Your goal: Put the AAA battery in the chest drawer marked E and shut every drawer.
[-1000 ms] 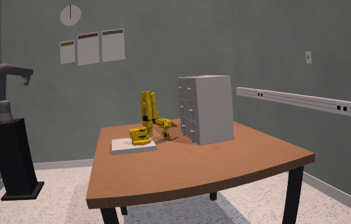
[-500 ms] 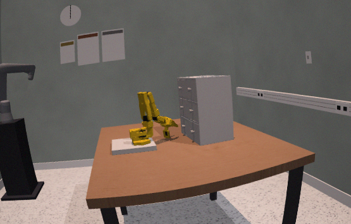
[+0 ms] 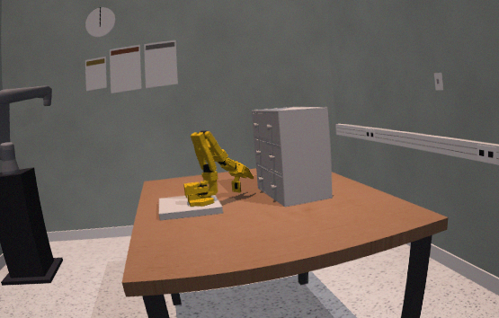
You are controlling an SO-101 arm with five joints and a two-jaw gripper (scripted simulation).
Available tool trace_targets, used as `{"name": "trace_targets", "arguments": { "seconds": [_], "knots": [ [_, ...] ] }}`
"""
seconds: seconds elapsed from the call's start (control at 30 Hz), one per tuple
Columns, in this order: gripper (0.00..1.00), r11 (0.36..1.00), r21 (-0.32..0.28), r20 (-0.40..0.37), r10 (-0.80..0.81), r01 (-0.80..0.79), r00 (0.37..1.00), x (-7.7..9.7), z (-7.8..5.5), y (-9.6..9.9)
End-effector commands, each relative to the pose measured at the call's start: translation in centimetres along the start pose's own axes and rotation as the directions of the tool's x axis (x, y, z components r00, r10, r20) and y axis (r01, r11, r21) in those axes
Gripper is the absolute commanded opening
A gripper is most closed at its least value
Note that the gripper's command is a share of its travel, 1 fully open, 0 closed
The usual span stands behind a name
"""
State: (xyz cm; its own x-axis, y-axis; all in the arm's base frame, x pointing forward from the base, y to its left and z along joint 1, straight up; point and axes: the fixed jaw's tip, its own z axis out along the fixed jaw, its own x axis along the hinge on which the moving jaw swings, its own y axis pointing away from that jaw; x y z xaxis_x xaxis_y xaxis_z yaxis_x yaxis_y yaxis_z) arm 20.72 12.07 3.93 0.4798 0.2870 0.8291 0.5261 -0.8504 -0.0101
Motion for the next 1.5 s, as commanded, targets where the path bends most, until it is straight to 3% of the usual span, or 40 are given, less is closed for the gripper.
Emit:
{"name": "trace_targets", "arguments": {
  "seconds": [0.0,0.63,1.07,1.47],
  "knots": [
    [0.21,1.0,0.008,0.019,0.006,-0.007,1.0,0.5,-0.1,-0.3],
    [0.21,1.0,0.007,0.158,0.01,-0.011,0.987,1.3,-2.0,-0.3],
    [0.21,1.0,0.005,0.246,0.012,-0.014,0.969,1.6,-4.1,-0.4],
    [0.21,1.0,0.002,0.34,0.014,-0.016,0.94,1.4,-7.1,-0.4]
  ]
}}
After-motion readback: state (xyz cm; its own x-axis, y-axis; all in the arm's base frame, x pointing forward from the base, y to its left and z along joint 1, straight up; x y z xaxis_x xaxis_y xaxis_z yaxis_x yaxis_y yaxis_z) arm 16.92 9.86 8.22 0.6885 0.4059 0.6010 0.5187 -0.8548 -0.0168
